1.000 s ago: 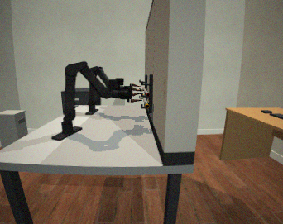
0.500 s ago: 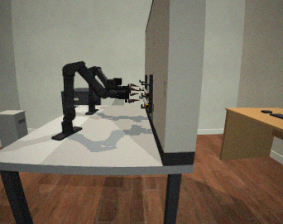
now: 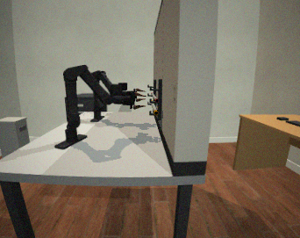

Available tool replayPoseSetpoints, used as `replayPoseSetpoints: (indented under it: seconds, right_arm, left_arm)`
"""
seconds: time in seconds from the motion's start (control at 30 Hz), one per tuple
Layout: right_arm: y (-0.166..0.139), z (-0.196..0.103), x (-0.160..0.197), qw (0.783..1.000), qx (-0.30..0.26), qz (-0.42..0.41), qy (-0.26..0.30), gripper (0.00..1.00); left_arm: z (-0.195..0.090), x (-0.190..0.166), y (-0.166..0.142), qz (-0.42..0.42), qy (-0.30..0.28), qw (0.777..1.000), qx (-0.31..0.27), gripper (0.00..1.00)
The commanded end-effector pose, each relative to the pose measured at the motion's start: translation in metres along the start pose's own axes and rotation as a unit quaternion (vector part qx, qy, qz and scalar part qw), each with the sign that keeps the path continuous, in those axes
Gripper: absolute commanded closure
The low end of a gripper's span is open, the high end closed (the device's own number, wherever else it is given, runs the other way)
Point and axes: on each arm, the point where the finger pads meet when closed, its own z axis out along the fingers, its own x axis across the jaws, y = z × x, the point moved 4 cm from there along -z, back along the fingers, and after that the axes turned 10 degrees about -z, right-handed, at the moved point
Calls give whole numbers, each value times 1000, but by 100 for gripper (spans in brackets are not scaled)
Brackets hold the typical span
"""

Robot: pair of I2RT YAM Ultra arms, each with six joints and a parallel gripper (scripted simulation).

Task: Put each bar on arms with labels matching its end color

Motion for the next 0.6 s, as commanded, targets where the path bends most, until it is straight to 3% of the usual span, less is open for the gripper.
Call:
replayPoseSetpoints:
  seconds: [0.0,0.57]
  right_arm:
    - [-4,-9,-15,1000,6,15,-24,36]
    - [-4,-16,-15,1000,6,15,-24,30]
  left_arm:
    - [-9,7,3,-2,9,1000,-3,36]
    - [-16,7,3,-2,9,1000,-3,29]
